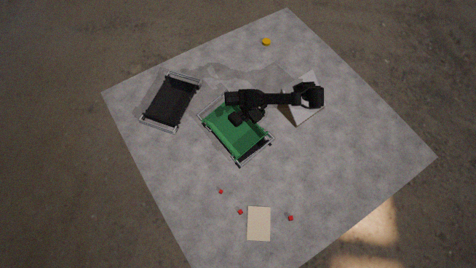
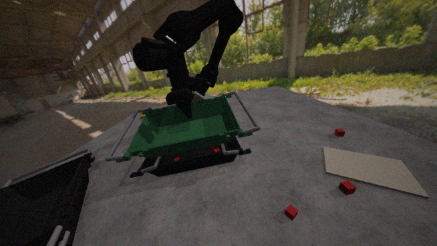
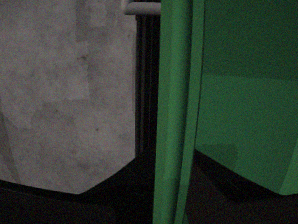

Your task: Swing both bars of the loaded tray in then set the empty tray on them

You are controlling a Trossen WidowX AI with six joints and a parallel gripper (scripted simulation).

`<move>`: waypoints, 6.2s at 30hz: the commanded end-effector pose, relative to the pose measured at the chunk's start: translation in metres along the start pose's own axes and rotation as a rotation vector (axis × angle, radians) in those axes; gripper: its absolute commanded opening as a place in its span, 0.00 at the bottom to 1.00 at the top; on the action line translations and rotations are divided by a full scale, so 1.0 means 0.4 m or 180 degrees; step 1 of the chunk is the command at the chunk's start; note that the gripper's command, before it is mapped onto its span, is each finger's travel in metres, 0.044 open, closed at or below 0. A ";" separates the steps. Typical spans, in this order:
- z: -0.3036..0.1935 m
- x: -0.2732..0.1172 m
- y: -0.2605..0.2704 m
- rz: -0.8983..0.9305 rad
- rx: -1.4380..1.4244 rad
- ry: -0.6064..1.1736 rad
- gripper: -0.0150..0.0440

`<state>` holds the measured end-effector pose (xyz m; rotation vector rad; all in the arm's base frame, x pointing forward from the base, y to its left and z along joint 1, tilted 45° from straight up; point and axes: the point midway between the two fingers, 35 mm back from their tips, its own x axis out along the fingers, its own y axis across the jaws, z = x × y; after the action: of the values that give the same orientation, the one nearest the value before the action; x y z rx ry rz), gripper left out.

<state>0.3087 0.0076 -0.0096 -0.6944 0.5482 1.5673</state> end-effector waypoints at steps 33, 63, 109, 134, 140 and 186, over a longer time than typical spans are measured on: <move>0.002 0.015 0.011 0.0073 0.0002 0.0010 0.25; 0.001 0.035 0.019 0.0073 0.0002 0.0009 0.25; 0.001 0.035 0.019 0.0073 0.0002 0.0009 0.25; 0.000 0.055 0.026 0.0073 0.0003 0.0008 0.25; 0.000 0.055 0.026 0.0073 0.0003 0.0008 0.25; 0.000 0.055 0.026 0.0073 0.0003 0.0008 0.25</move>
<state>0.3019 0.0175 -0.0218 -0.6984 0.5443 1.5651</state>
